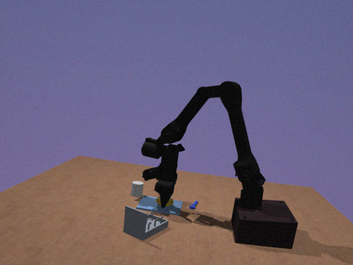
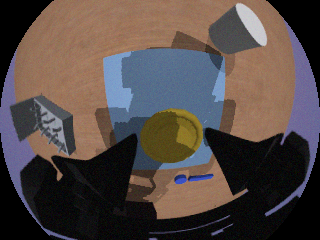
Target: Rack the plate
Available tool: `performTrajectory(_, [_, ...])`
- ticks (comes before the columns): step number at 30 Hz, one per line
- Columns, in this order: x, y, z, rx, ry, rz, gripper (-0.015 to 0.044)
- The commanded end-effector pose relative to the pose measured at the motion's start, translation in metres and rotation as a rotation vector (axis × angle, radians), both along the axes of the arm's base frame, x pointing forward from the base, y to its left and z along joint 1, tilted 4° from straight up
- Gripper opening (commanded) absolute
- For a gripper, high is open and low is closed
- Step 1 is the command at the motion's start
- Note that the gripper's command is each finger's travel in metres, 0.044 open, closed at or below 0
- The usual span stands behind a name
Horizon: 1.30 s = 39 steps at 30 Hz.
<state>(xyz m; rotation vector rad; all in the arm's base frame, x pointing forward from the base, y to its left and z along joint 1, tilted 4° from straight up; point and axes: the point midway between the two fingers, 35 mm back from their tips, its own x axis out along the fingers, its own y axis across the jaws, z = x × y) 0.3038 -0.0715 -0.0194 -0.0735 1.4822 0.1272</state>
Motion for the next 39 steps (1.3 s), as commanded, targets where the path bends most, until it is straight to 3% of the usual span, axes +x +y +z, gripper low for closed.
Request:
performTrajectory(1, [-0.001, 0.001, -0.002, 0.004, 0.003, -0.006, 0.0367])
performTrajectory(17, [-0.001, 0.001, -0.002, 0.004, 0.003, -0.006, 0.0285])
performTrajectory(28, [0.007, -0.005, 0.046, 0.003, 0.002, -0.006, 0.0000])
performTrajectory(39, [0.007, -0.009, 0.105, 0.002, 0.001, -0.005, 0.0000])
